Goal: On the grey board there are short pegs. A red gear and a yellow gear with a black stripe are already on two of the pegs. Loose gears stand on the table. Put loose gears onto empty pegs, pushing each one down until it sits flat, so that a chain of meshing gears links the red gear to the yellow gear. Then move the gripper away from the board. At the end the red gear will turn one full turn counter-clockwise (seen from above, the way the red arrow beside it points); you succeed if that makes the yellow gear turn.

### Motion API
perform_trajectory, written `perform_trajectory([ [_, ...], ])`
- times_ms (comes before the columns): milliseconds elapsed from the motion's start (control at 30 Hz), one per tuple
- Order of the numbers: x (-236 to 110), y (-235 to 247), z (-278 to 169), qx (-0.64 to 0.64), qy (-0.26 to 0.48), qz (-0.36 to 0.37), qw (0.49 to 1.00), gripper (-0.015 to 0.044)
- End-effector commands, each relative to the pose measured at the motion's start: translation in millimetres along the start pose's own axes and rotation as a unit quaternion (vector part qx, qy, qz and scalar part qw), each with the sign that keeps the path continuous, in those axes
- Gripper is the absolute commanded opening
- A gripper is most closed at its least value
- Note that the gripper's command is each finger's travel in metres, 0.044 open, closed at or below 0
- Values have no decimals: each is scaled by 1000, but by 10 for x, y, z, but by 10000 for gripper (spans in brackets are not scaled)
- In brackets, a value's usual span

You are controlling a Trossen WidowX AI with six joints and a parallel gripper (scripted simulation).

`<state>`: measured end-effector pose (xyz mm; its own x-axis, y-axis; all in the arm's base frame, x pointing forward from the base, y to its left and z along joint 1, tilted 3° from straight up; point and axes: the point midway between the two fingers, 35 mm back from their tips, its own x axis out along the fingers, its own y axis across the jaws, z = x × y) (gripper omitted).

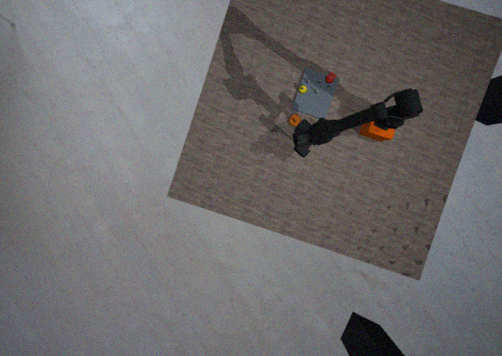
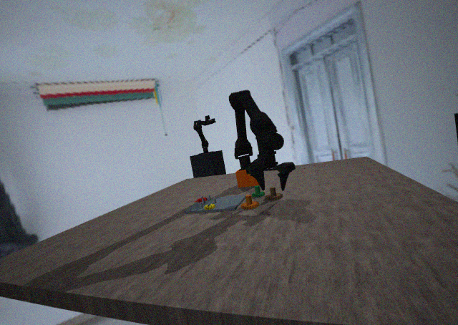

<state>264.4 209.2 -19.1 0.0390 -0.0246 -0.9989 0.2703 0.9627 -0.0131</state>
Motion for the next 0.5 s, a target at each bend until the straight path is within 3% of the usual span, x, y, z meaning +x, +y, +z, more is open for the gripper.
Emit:
perform_trajectory([
  [0, 13, -8, 1, 2, -1, -2, 1000, 335],
  [367, 13, -8, 1, 2, -1, -2, 1000, 46],
  [467, 13, -8, 1, 2, -1, -2, 1000, 26],
])
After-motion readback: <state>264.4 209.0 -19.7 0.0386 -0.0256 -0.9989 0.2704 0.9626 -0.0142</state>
